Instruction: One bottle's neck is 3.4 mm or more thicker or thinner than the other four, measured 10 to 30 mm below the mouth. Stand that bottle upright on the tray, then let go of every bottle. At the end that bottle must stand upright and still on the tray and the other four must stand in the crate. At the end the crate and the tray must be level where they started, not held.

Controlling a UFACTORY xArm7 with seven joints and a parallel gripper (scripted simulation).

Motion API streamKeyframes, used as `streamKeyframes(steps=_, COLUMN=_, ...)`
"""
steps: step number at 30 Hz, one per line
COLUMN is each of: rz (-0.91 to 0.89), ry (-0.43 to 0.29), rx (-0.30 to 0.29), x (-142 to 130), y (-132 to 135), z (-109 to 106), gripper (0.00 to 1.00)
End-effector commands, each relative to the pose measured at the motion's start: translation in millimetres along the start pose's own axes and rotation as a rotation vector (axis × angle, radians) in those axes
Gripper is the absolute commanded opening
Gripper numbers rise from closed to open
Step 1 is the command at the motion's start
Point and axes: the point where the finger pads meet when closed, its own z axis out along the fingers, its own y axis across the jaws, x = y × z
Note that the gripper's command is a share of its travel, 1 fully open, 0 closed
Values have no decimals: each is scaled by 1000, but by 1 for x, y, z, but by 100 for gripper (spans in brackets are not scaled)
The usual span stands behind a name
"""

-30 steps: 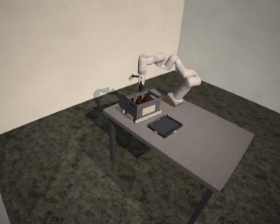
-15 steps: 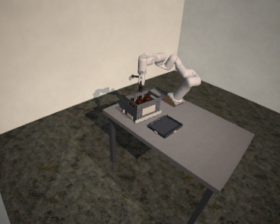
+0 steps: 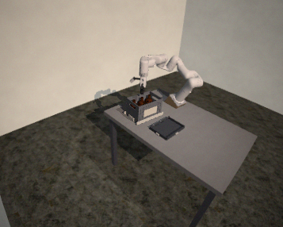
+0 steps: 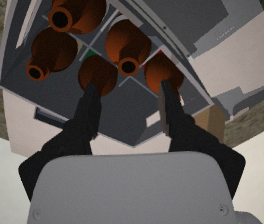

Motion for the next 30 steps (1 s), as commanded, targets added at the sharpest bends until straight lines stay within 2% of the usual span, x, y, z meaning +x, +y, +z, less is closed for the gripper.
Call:
streamKeyframes(steps=1, rz=0, ry=3, rx=1, x=0, y=0, z=2, gripper=65)
streamKeyframes(steps=11, rz=0, ry=3, rx=1, x=0, y=0, z=16, gripper=65)
streamKeyframes(steps=30, rz=0, ry=3, rx=1, x=-1, y=0, z=28, gripper=65)
